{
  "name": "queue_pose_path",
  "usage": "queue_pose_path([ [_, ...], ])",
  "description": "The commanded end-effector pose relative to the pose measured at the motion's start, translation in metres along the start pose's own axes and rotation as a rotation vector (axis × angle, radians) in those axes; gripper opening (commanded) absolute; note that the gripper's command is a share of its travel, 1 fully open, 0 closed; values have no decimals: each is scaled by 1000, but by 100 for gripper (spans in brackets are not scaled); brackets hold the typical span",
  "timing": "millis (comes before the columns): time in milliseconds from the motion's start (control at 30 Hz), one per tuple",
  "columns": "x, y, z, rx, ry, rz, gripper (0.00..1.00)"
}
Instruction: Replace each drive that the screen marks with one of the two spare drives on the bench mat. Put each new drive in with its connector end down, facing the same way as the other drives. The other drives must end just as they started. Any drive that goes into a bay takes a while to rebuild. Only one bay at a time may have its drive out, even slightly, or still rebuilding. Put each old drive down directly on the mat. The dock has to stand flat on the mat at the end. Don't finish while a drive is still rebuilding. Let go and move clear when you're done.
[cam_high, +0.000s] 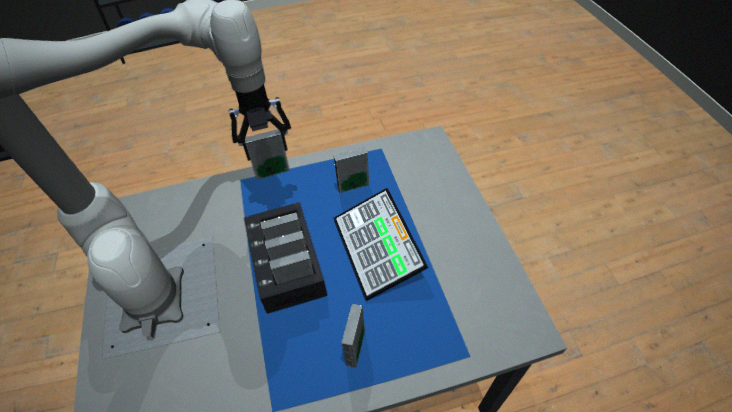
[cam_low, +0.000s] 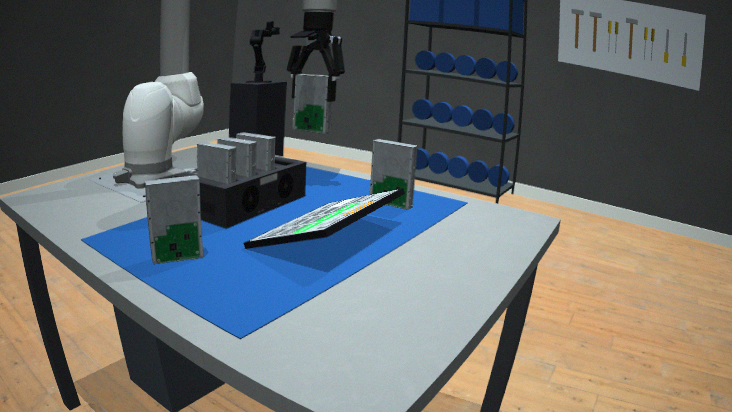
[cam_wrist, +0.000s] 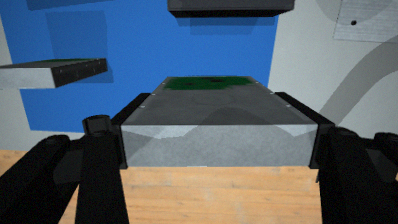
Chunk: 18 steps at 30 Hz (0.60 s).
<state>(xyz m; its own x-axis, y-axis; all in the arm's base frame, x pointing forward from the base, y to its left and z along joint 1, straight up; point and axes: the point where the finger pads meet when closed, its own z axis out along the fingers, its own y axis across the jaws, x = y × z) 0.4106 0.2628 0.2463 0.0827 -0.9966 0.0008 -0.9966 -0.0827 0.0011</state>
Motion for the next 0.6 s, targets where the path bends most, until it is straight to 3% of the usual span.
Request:
queue_pose_path([
  [0, 0, 0, 2, 1, -1, 0, 10],
  [567, 0, -1, 49, 1, -1, 0, 10],
])
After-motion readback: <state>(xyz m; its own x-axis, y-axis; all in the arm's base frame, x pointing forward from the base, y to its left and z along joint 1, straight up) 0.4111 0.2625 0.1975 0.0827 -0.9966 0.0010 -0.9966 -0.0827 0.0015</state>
